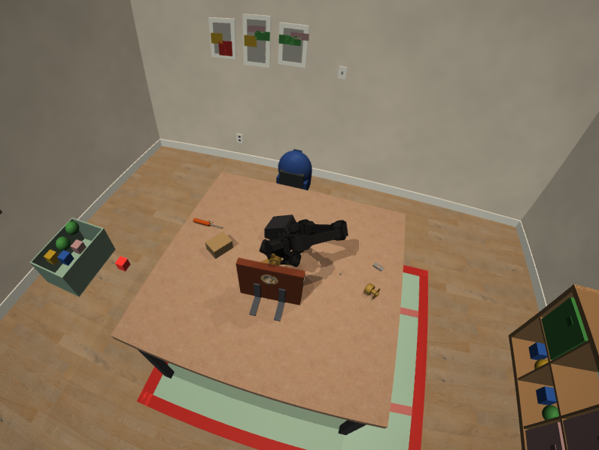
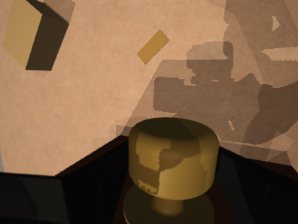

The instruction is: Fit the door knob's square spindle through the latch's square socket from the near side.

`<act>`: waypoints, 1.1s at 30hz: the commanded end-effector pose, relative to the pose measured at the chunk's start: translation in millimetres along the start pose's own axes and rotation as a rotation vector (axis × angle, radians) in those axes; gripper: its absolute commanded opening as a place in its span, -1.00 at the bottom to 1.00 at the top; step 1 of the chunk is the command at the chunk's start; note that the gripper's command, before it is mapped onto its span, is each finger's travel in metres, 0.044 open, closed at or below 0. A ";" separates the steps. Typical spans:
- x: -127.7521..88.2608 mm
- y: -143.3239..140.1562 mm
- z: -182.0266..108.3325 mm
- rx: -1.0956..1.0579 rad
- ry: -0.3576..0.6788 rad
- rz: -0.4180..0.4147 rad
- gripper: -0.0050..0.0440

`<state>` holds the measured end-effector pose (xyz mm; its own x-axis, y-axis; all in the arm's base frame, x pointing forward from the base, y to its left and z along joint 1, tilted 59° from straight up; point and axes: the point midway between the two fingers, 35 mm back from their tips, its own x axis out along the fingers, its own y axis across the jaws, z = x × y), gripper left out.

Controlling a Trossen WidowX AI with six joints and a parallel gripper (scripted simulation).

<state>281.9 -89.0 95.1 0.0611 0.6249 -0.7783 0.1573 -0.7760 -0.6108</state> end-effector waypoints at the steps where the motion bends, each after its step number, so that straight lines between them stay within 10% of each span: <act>1: -3.5 1.6 -3.6 0.002 0.010 0.007 -0.80; 33: -4.5 1.6 -16.0 0.002 0.010 0.007 -0.80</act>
<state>294.7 -88.4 97.9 0.0611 0.6248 -0.7784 0.1577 -0.7761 -0.6105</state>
